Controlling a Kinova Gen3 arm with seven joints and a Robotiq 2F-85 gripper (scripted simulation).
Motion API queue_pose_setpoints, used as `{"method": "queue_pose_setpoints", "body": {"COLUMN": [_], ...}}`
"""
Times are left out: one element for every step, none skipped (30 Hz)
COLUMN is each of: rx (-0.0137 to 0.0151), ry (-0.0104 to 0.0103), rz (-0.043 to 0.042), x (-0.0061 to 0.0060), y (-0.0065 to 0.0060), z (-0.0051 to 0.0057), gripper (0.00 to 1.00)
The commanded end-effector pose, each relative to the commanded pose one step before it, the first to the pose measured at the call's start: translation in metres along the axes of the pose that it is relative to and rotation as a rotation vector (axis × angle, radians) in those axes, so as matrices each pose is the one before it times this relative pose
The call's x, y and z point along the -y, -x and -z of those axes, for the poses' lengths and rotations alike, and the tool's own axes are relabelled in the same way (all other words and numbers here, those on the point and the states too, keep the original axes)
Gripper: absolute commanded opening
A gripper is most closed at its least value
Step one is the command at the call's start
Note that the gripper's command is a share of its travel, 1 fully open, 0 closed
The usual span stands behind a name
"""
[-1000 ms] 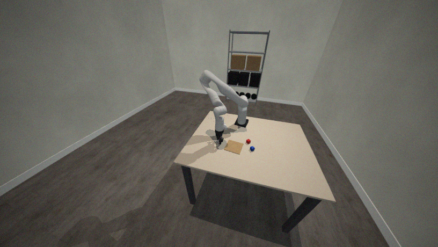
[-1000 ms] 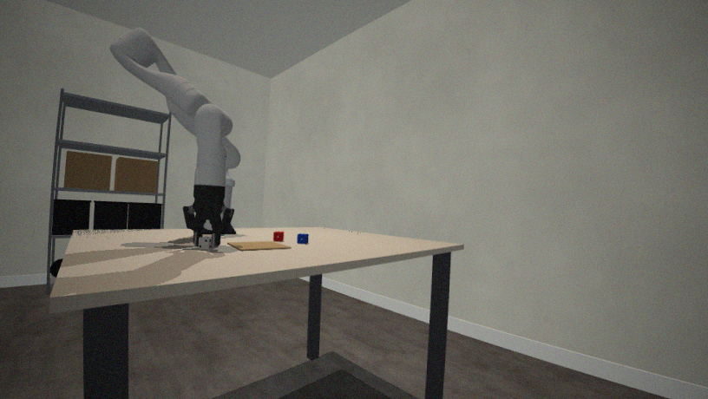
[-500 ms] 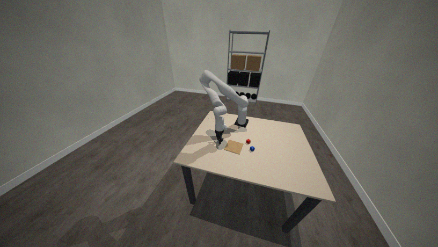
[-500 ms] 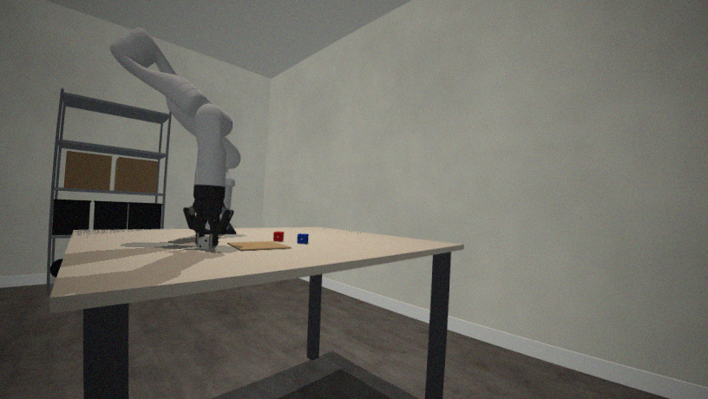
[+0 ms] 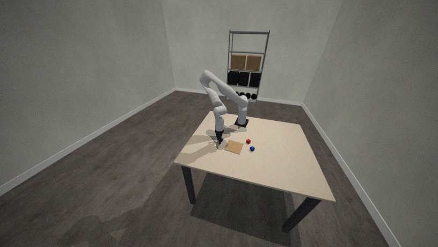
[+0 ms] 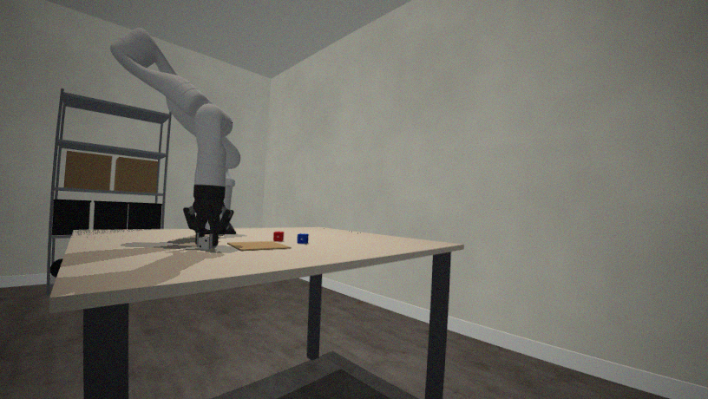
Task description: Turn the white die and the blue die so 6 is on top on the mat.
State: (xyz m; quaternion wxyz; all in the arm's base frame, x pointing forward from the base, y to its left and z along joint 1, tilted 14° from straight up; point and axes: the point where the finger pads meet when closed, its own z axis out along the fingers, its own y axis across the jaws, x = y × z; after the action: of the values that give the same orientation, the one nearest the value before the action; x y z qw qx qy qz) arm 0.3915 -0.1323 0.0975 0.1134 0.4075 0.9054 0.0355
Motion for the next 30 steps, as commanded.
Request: {"method": "queue_pose_setpoints", "body": {"rx": [-0.00189,0.0,0.0,0.0,0.0,0.0,0.0,0.0,0.0,0.0,0.0,0.0,0.0,0.00001,0.0,-0.00001,0.00001,-0.00001,0.00001,0.0,-0.00001,0.0,0.0,0.0,0.0,0.0,0.0,0.0,0.0,0.0], "ry": [0.00369,0.0,0.0,0.0,0.0,0.0,0.0,0.0,0.0,0.0,0.0,0.0,0.0,0.0,0.0,0.0,0.0,0.0,0.0,0.0,0.0,0.0,0.0,0.0,0.0,0.0,0.0,0.0,0.0,0.0], "rz": [0.00045,0.0,0.0,0.0,0.0,0.0,0.0,0.0,0.0,0.0,0.0,0.0,-0.00001,-0.00001,0.0,0.00001,-0.00001,0.00001,-0.00002,0.0,0.00001,0.00001,0.0,-0.00001,-0.00001,-0.00001,0.0,0.0,0.0,0.0], "x": [-0.00119,0.0,0.0,0.0,0.0,0.0,0.0,0.0,0.0,0.0,0.0,0.0,0.0,0.0,0.0,0.0,0.0,0.0,0.0,0.0,0.0,0.0,0.0,0.0,0.0,0.0,0.0,0.0,0.0,0.0], "y": [-0.00168,0.0,0.0,0.0,0.0,0.0,0.0,0.0,0.0,0.0,0.0,0.0,0.0,0.00001,0.0,-0.00001,0.00001,-0.00001,0.00001,0.0,-0.00001,0.0,0.0,0.0,0.0,0.0,0.0,0.0,0.0,0.0], "z": [-0.00118,0.0,0.0,0.0,0.0,0.0,0.0,0.0,0.00003,0.0,0.0,0.00018,0.00045,0.00081,0.00125,0.00173,0.00225,0.00276,0.00328,0.00377,0.00422,0.00464,0.005,0.0053,0.00554,0.0057,0.0,0.0,0.00578,0.00577], "gripper": [0.26,0.26,0.26,0.26,0.26,0.26,0.26,0.26,0.26,0.26,0.26,0.26,0.26,0.26,0.26,0.26,0.26,0.26,0.26,0.26,0.26,0.26,0.26,0.26,0.26,0.26,0.26,0.26,0.26,0.26]}}
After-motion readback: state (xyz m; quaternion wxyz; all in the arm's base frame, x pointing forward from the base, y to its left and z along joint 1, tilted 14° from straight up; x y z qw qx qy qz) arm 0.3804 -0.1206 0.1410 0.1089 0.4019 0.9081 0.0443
